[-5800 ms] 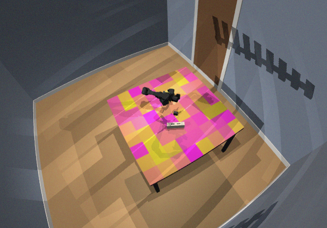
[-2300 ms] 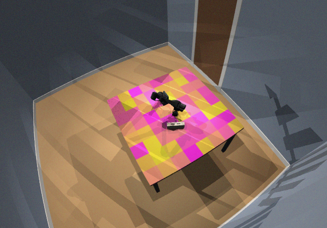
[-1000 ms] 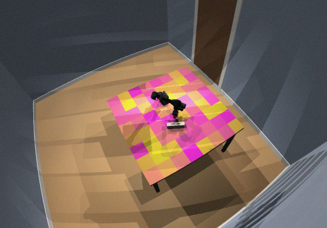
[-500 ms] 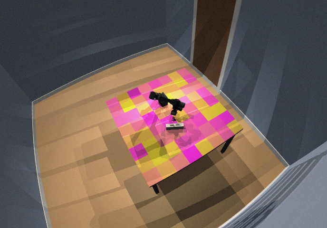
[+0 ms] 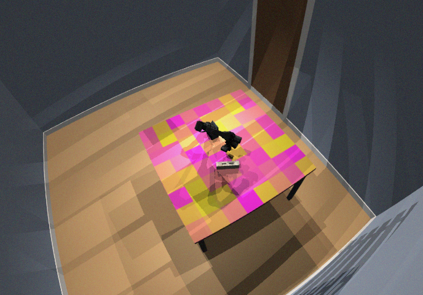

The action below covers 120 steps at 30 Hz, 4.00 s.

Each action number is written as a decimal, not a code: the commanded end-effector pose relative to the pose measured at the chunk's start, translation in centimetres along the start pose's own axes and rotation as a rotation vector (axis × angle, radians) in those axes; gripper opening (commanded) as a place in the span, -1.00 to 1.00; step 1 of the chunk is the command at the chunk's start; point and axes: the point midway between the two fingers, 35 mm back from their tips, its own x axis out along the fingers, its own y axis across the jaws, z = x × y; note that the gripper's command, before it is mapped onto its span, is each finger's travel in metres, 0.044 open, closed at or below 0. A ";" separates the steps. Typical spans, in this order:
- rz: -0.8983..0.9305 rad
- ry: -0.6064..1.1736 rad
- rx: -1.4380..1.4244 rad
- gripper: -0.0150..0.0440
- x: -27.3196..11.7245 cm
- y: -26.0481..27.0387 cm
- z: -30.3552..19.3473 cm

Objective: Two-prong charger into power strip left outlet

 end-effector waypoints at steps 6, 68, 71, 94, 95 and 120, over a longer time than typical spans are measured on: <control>0.011 -0.001 0.167 -0.49 0.6 -0.3 0.7; 0.054 0.002 0.913 -0.49 3.1 -4.8 5.1; 0.054 0.002 0.919 -0.49 3.1 -5.2 5.4; 0.054 0.003 0.947 -0.49 3.2 -6.5 6.4; 0.054 0.003 0.947 -0.49 3.2 -6.5 6.4; 0.054 0.002 0.947 -0.49 3.2 -7.1 6.8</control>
